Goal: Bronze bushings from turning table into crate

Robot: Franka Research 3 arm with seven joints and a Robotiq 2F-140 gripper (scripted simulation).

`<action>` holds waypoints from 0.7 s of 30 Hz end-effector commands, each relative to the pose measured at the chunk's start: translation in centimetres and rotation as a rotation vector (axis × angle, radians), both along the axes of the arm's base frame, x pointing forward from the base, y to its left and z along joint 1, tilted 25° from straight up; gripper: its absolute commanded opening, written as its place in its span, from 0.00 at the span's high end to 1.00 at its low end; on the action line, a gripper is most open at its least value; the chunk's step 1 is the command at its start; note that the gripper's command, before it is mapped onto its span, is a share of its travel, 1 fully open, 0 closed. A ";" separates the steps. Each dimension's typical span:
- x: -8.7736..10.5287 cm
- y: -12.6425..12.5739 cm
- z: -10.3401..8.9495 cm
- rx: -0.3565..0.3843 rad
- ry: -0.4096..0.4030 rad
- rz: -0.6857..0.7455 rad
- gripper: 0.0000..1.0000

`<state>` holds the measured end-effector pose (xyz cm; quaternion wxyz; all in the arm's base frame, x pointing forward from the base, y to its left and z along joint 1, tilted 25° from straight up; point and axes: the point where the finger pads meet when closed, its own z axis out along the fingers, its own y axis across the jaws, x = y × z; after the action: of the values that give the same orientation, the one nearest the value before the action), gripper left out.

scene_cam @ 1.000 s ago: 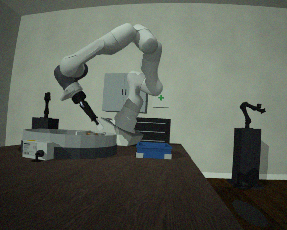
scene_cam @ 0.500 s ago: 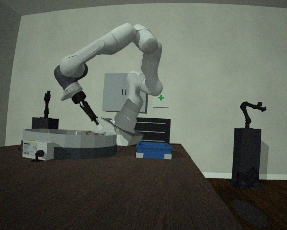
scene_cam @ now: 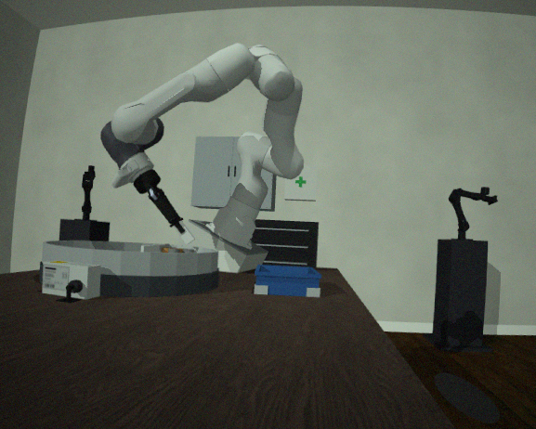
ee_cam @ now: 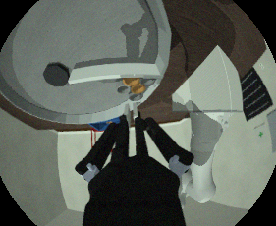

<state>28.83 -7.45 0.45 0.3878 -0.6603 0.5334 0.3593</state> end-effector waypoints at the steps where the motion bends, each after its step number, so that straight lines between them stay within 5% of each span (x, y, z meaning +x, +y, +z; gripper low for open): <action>1: 0.1 -0.1 -0.2 -0.002 -0.006 0.000 0.94; 21: 0.2 0.4 -1.0 -0.002 -0.006 0.000 0.94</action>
<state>28.91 -6.96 -0.37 0.3881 -0.6595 0.5337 0.3600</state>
